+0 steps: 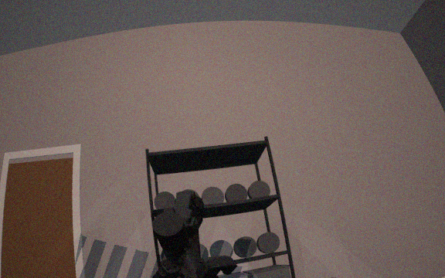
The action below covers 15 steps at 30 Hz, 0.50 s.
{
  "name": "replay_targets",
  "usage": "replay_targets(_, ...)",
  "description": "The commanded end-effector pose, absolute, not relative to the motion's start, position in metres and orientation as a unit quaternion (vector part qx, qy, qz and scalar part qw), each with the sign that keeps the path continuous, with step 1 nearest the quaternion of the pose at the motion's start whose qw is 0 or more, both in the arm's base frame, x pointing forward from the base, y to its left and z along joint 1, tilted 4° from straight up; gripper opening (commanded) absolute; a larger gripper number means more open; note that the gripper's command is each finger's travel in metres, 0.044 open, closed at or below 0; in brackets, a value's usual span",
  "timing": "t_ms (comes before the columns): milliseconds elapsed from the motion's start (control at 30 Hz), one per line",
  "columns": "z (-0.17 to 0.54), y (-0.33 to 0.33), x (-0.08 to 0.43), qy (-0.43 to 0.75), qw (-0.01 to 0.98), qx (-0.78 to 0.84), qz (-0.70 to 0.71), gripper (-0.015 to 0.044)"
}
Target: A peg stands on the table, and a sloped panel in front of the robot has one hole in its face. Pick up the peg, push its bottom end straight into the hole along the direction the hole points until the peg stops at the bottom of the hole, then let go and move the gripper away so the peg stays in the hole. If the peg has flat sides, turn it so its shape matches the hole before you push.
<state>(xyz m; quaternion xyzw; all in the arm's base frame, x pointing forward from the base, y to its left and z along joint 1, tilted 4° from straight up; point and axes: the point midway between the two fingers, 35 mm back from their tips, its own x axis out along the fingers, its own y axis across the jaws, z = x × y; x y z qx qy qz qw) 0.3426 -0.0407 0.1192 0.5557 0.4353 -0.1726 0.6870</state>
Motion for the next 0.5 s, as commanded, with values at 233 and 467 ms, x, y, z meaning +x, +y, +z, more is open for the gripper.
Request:
replay_targets(233, 0.119, -0.050, 0.340, 0.422, 0.724, 0.528, -0.140, 0.0000)
replay_targets(467, 0.118, -0.056, 0.339, 0.413, 0.745, 0.509, -0.123, 0.0000)
